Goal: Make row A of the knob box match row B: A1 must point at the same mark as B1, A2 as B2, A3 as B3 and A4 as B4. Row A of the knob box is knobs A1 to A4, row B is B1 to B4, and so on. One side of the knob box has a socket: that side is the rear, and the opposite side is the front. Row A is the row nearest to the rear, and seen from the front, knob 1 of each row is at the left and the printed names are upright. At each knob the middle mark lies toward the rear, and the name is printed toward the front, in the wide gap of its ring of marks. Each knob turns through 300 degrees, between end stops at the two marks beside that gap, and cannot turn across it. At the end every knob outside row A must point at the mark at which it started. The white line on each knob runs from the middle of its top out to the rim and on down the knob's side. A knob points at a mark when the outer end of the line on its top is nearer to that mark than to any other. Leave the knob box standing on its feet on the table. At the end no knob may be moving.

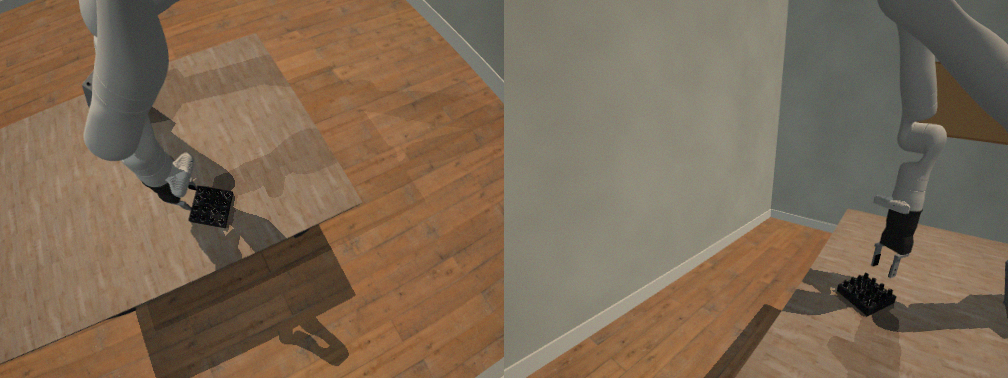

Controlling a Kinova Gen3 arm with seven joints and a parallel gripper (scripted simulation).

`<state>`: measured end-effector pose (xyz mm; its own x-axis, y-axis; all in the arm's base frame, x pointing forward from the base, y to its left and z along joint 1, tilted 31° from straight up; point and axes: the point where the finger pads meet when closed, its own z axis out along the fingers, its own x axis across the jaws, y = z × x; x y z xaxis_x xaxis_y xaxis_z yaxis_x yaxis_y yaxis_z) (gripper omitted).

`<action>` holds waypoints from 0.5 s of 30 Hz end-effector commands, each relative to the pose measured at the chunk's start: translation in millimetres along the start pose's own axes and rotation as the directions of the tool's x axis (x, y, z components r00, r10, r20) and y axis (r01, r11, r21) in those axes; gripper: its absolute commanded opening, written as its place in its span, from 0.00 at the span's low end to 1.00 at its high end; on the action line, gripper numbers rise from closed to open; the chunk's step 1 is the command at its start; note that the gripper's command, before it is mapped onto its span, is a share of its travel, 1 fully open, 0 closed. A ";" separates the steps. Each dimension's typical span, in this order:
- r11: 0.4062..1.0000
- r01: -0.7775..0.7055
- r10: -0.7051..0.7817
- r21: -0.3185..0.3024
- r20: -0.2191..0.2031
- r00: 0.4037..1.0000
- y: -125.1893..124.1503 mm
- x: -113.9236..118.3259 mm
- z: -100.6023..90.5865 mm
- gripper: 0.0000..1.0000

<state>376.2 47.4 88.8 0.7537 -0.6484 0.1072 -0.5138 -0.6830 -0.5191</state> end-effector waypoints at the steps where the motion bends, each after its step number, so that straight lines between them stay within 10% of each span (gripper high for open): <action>1: 1.000 -0.016 0.016 -0.009 0.001 1.000 11.3 0.5 1.1 1.00; 15: 1.000 -0.016 0.016 -0.009 0.001 1.000 23.8 0.7 1.2 1.00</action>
